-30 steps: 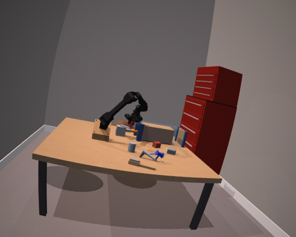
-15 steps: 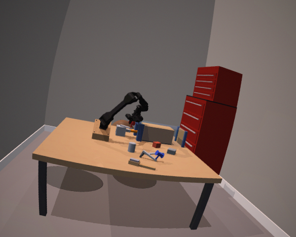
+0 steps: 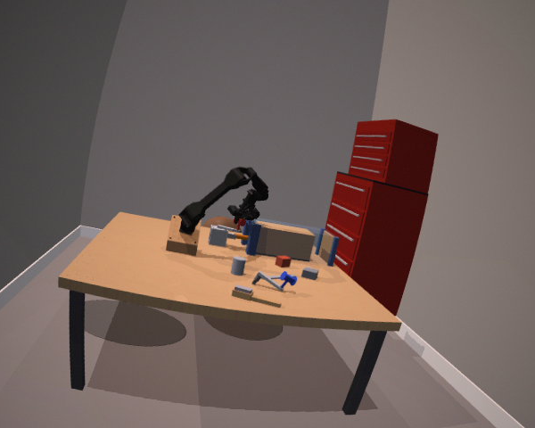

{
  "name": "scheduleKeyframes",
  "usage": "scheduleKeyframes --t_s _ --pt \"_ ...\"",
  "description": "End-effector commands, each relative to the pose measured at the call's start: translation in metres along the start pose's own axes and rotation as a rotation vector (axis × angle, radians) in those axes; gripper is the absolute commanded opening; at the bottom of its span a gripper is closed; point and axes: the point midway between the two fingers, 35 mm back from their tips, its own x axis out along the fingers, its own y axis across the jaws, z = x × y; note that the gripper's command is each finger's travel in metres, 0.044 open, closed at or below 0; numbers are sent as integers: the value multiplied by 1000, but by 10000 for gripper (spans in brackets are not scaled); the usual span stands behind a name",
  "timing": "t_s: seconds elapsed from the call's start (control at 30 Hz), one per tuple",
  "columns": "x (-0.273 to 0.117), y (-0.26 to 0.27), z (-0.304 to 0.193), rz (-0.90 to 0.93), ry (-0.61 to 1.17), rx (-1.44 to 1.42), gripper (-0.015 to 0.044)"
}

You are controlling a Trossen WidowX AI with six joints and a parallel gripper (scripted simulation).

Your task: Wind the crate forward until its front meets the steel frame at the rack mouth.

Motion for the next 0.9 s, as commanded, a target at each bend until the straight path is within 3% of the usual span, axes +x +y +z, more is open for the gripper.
scheduleKeyframes --t_s 0.0,0.87 --pt "2 10 -7 22 9 0 0" --pt "11 27 -30 24 11 0 0"
